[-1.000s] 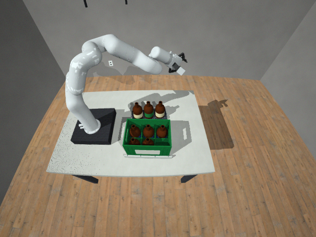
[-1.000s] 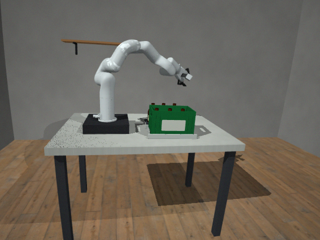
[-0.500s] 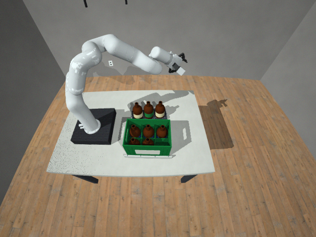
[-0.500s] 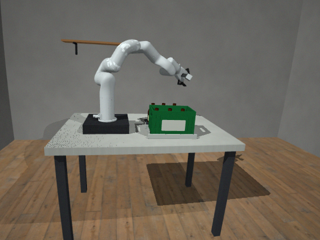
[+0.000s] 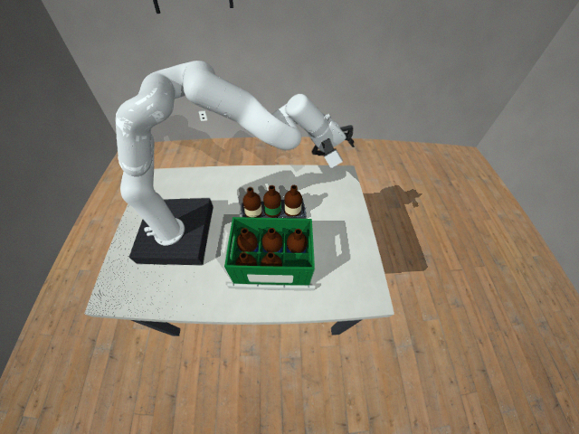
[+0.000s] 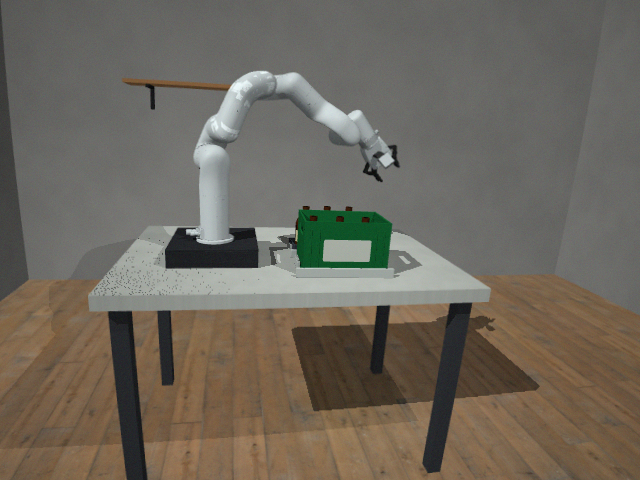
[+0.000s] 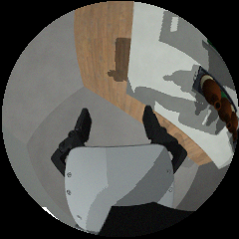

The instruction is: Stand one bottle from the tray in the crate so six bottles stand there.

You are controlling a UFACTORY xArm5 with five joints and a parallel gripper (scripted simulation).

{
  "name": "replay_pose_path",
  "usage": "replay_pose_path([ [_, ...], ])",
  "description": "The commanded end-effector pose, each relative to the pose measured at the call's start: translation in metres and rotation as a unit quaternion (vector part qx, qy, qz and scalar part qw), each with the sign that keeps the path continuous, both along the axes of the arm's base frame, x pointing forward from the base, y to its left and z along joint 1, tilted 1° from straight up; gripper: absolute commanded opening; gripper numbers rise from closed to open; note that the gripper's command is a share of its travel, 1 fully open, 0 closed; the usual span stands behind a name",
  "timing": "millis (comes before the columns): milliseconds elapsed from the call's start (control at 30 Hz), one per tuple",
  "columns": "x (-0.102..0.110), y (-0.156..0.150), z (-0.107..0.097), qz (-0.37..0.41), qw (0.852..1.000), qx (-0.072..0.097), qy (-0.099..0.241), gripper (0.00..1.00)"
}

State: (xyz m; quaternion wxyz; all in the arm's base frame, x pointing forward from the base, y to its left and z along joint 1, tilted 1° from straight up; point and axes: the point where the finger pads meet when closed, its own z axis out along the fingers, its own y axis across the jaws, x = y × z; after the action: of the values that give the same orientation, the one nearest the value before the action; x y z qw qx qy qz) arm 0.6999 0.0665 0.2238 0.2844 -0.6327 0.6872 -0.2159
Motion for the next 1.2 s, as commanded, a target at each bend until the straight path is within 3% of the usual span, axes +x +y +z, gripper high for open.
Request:
replay_pose_path([
  [0,-0.028,-0.065,-0.007,-0.059,0.997,0.007,0.051,1.00],
  [300,-0.080,-0.146,-0.021,-0.148,0.981,0.029,0.125,1.00],
  [400,-0.109,-0.178,-0.026,-0.191,0.968,0.041,0.159,1.00],
  [500,-0.112,-0.182,-0.027,-0.194,0.967,0.041,0.161,1.00],
  [533,-0.141,-0.208,-0.032,-0.231,0.953,0.053,0.191,1.00],
  [733,-0.181,-0.238,-0.037,-0.278,0.931,0.069,0.227,1.00],
  [767,-0.199,-0.249,-0.039,-0.298,0.920,0.077,0.242,1.00],
  [967,-0.256,-0.277,-0.044,-0.358,0.883,0.101,0.288,1.00],
  [1033,-0.256,-0.277,-0.044,-0.358,0.883,0.101,0.288,1.00],
  [1100,-0.290,-0.289,-0.047,-0.391,0.858,0.116,0.313,1.00],
  [1167,-0.306,-0.293,-0.047,-0.405,0.846,0.123,0.324,1.00],
])
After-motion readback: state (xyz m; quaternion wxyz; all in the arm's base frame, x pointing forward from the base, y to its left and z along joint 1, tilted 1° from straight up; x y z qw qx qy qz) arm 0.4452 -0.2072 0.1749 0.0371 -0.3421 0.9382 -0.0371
